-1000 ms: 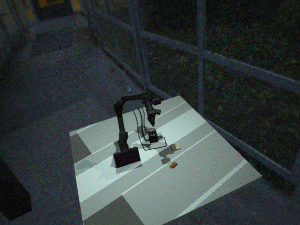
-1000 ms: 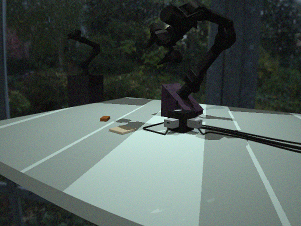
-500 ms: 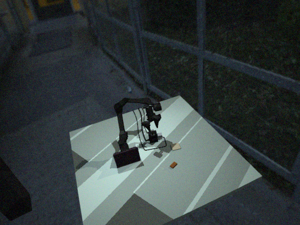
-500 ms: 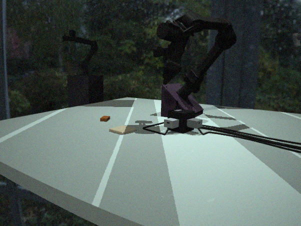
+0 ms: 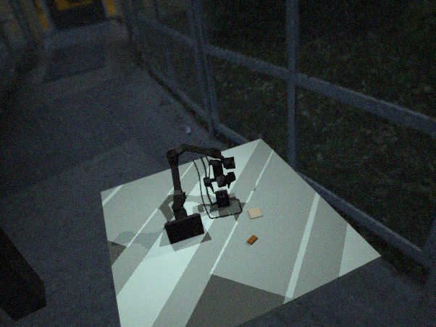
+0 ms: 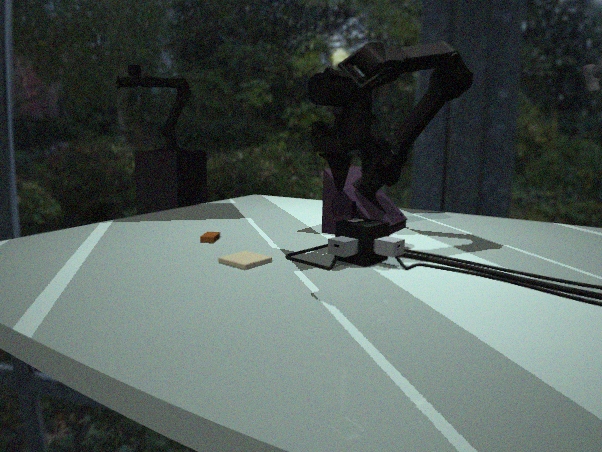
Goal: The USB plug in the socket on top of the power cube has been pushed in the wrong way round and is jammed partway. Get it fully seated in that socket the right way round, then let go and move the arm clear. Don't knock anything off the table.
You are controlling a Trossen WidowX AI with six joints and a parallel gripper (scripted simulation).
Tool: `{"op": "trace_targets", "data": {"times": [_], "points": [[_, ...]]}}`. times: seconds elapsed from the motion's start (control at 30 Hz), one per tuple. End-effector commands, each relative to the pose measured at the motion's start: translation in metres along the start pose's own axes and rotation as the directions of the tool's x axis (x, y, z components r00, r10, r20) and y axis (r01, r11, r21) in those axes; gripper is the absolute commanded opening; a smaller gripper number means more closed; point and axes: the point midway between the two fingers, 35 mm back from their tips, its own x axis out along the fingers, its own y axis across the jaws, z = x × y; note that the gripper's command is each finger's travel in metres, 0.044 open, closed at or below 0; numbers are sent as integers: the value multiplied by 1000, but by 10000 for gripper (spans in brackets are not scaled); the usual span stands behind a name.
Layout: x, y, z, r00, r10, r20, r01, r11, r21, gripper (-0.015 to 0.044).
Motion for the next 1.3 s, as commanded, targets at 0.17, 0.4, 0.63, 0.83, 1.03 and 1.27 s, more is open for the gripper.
{"op": "trace_targets", "data": {"times": [0.17, 0.4, 0.63, 0.83, 1.03, 1.27], "points": [[2, 0, -2, 1000, 1, -13, -1, 1000, 23, 440], [8, 0, -2, 1000, 1, -13, -1, 1000, 23, 440], [15, 0, -2, 1000, 1, -14, -1, 1000, 23, 440], [21, 0, -2, 1000, 1, -14, -1, 1000, 23, 440], [27, 0, -2, 1000, 1, -14, -1, 1000, 23, 440], [29, 0, -3, 1000, 1, -10, -1, 1000, 17, 414]]}}
